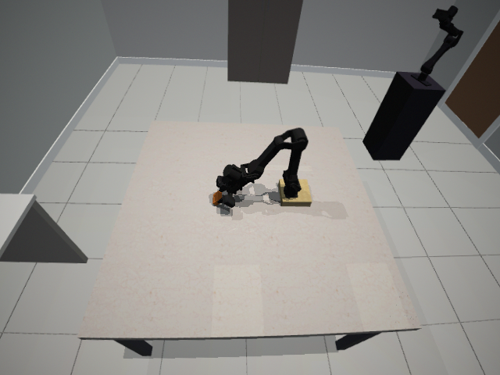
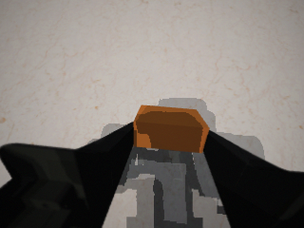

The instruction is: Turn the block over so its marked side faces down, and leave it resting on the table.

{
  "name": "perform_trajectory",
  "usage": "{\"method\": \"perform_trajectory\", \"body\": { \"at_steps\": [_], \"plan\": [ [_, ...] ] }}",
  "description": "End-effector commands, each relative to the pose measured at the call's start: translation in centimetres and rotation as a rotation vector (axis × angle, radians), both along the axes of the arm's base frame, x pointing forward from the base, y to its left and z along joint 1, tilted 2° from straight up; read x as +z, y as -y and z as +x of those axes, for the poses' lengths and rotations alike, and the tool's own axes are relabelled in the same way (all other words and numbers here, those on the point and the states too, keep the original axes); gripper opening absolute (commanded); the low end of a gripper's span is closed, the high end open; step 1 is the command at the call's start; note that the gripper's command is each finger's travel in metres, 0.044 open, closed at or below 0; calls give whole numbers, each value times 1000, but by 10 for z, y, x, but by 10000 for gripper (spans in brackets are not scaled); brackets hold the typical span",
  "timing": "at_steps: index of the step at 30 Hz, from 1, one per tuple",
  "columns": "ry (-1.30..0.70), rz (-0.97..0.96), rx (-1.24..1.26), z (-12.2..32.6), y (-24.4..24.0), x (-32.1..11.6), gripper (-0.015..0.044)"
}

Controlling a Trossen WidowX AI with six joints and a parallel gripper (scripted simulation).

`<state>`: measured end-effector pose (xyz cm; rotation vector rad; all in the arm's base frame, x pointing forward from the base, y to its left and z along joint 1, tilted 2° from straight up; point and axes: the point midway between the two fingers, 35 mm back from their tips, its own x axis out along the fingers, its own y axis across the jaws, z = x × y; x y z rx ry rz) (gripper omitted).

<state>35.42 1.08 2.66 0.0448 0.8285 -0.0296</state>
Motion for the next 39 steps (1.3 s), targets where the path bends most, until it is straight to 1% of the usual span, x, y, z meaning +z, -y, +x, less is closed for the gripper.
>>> {"method": "perform_trajectory", "body": {
  "at_steps": [1,19,34,39],
  "plan": [
    [38,-6,-6,2,0,-13,0],
    [263,-18,-11,2,0,-33,0],
    [448,-22,-21,-17,0,-27,0],
    [475,-22,-23,-20,1,-23,0]
  ]
}}
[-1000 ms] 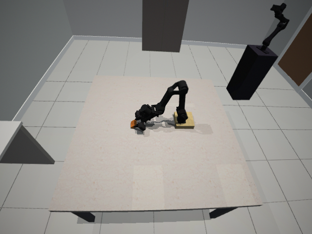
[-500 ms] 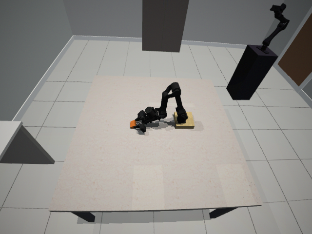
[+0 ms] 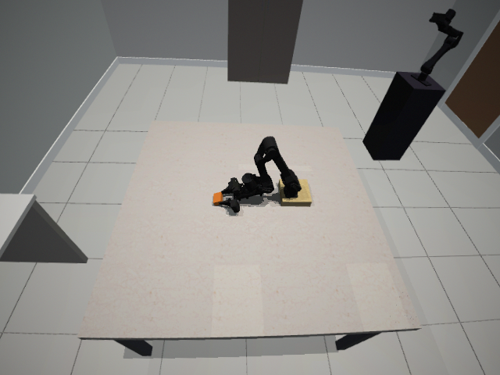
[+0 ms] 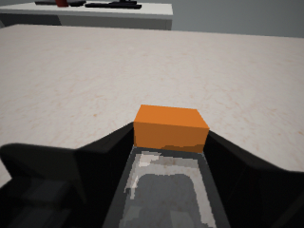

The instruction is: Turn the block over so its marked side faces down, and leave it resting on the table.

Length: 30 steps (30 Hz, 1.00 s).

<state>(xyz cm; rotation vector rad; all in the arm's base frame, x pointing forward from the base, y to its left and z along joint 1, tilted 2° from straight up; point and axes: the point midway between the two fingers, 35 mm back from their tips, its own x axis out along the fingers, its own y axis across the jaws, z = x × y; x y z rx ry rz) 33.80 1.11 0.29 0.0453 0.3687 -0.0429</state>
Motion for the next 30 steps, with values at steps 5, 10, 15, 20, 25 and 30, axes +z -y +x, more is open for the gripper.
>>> {"method": "perform_trajectory", "body": {
  "at_steps": [5,10,15,20,25,30],
  "plan": [
    [25,-9,-4,-4,1,2,0],
    [25,-9,-4,-4,1,2,0],
    [25,-9,-4,-4,1,2,0],
    [25,-9,-4,-4,1,2,131],
    [25,-9,-4,-4,1,2,263],
    [25,-9,-4,-4,1,2,394]
  ]
}}
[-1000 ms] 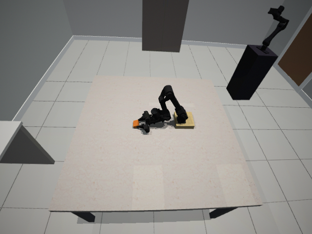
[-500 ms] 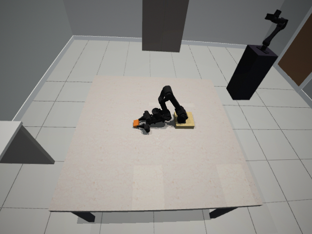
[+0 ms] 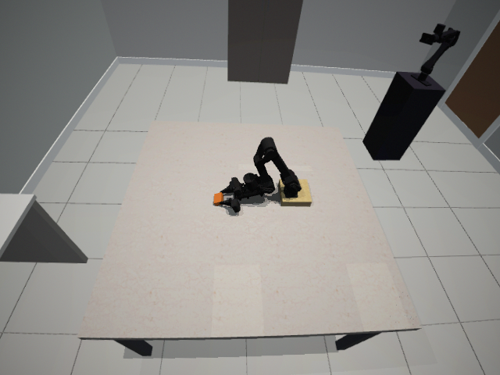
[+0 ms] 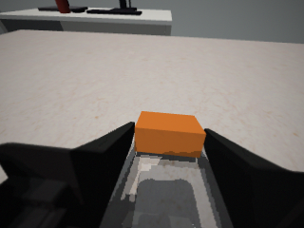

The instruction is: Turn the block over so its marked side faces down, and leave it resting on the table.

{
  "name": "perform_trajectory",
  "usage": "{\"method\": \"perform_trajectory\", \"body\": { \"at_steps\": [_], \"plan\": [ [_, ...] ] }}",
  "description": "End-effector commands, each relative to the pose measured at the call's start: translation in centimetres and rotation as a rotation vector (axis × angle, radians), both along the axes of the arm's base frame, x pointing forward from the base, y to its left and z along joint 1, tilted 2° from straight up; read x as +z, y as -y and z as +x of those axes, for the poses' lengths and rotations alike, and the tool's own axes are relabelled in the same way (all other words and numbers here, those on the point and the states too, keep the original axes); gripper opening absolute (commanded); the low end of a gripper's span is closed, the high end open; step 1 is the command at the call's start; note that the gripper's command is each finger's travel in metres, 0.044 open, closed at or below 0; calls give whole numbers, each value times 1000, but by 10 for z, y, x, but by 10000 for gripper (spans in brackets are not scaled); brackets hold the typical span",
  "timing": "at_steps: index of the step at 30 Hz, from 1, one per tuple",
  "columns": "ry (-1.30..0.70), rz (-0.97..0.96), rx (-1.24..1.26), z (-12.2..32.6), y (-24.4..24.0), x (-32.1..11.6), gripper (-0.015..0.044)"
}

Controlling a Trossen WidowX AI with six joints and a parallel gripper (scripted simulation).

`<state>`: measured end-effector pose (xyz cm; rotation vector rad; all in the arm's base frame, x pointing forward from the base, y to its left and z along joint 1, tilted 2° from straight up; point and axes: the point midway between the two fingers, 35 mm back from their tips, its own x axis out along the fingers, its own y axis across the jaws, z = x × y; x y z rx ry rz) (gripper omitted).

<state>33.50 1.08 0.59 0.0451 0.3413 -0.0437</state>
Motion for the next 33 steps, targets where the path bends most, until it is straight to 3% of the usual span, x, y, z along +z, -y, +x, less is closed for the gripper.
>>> {"method": "perform_trajectory", "body": {
  "at_steps": [1,2,33],
  "plan": [
    [-3,-7,-2,-1,1,-1,420],
    [-3,-7,-2,-1,1,-1,440],
    [-3,-7,-2,-1,1,-1,440]
  ]
}}
